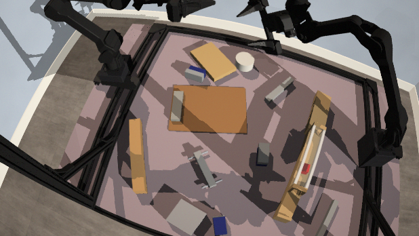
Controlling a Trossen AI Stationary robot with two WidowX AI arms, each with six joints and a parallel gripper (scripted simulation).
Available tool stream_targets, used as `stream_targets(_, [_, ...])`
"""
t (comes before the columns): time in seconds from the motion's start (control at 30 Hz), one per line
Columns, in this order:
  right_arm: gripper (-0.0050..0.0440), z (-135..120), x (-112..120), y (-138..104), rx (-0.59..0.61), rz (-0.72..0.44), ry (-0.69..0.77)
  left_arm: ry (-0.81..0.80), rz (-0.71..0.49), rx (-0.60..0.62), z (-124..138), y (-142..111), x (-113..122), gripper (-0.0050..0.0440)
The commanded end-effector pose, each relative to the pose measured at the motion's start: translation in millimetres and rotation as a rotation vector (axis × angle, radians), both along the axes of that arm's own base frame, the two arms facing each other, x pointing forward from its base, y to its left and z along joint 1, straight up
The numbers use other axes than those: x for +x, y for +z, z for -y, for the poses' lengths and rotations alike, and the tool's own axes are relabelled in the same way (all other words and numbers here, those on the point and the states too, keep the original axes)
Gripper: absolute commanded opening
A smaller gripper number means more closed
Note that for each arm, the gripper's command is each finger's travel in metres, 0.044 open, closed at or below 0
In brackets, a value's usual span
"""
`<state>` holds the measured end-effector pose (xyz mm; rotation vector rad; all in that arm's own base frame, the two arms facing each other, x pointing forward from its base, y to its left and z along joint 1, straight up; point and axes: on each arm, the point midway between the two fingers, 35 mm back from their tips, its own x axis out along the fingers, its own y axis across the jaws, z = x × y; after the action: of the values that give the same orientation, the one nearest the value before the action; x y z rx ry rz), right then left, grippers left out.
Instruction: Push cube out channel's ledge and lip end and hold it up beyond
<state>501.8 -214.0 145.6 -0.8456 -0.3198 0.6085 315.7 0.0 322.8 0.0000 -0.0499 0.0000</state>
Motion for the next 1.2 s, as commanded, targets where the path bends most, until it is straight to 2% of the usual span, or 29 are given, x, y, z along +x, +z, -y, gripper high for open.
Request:
stream_targets(0.0, [0.0400,0.0,0.0,0.0,0.000,0.000,0.000,0.000,0.000,0.000,0.0,0.0,0.0,0.0400])
stream_targets(0.53, [0.0400,0.0,0.0,0.0,0.000,0.000,0.000,0.000,0.000,0.000,0.0,0.0,0.0,0.0400])
stream_targets(0.8, [0.0208,-4.8,3.0,-0.2,0.011,-0.007,-0.004,0.018,0.000,0.009,-5.1,1.8,-1.0,0.0400])
stream_targets(0.93, [0.0200,-15.0,9.0,-0.7,0.035,-0.023,-0.012,0.053,-0.002,0.028,-15.4,5.6,-3.4,0.0400])
stream_targets(1.03, [0.0200,-31.7,17.6,-2.1,0.071,-0.062,-0.006,0.052,-0.003,0.029,-20.3,7.5,-5.9,0.0400])
stream_targets(1.1, [0.0200,-31.7,17.6,-2.1,0.071,-0.062,-0.006,0.052,-0.003,0.029,-20.3,7.5,-5.9,0.0400])
stream_targets(1.17, [0.0200,-46.5,24.3,-3.6,0.100,-0.098,-0.001,0.051,-0.004,0.030,-24.5,9.2,-8.2,0.0400])
